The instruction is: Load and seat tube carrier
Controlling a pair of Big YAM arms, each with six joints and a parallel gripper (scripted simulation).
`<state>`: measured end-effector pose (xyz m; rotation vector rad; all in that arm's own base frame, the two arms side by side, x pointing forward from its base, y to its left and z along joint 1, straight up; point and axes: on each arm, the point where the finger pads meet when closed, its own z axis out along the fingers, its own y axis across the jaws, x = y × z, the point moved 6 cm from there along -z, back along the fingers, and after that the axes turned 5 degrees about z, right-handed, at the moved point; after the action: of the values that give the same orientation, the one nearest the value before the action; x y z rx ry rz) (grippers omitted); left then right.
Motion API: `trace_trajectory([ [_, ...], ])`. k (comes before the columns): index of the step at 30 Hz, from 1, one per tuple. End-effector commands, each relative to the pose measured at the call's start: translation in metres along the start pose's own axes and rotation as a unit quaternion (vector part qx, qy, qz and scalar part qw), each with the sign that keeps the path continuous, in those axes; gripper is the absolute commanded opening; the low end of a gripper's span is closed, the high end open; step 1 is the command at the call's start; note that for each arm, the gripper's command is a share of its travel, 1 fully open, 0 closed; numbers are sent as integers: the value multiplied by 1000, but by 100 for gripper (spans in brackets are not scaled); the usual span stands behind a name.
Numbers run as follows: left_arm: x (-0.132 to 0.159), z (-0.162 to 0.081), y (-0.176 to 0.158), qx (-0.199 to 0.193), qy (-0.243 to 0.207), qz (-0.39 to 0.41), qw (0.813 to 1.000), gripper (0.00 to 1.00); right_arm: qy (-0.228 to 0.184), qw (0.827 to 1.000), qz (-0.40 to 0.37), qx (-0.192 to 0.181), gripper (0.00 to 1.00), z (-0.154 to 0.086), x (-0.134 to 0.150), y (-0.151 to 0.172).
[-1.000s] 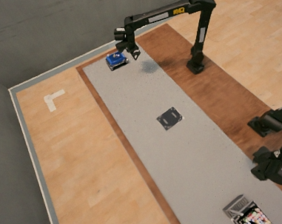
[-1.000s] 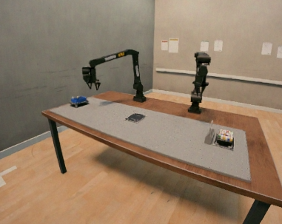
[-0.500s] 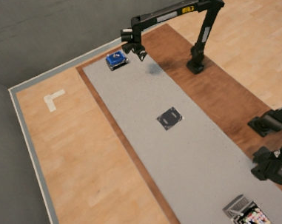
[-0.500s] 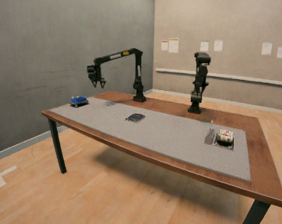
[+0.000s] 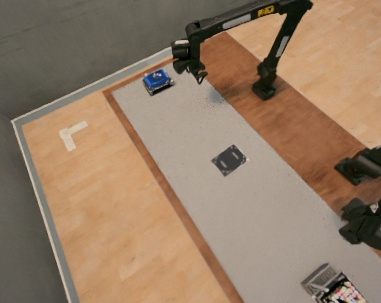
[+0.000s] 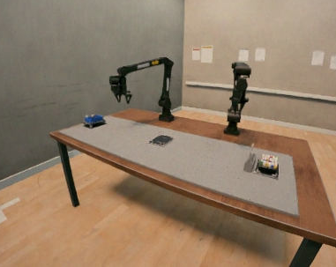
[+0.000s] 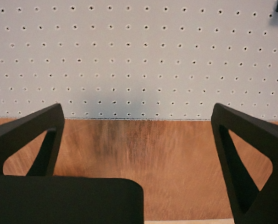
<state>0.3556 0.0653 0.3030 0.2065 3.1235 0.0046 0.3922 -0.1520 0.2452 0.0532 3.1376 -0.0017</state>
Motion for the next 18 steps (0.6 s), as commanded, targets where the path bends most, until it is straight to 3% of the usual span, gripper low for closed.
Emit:
trace_trajectory([
  [1,2,2,-5,2,6,3,1000,24,-4,1000,9,1,100,-9,5,12],
  [18,2,2,-5,2,6,3,1000,24,-3,1000,9,1,100,-28,32,62],
])
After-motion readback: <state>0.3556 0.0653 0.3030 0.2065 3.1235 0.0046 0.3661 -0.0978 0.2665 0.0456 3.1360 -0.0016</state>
